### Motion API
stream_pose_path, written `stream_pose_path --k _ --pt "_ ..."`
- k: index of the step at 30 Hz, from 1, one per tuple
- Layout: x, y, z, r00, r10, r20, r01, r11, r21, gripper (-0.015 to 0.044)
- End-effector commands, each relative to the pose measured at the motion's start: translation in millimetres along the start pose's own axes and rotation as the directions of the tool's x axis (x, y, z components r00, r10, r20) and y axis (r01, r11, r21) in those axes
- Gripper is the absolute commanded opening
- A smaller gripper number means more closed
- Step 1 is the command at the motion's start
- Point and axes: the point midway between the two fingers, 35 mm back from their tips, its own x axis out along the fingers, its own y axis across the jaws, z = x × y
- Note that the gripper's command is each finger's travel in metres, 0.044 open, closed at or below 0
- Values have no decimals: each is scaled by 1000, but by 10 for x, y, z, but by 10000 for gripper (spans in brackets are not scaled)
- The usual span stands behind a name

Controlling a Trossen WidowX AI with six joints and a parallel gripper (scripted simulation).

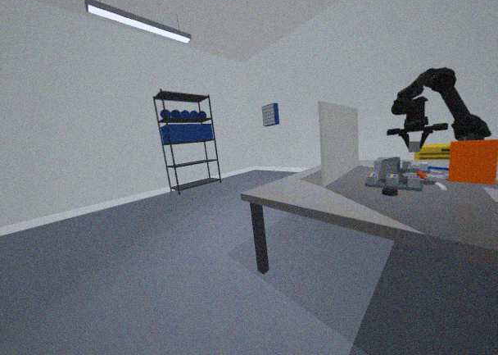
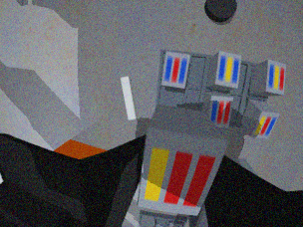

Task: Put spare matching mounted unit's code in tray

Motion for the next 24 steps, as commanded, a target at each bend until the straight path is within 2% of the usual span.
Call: stream_pose_path --k 1,10,24 --pt "-96 -202 -83 999 3 33 -3 1000 3 0" --pt "-150 -601 -400 996 34 80 -38 998 58 0" --pt "-226 -1122 -950 992 9 127 -24 993 118 0"
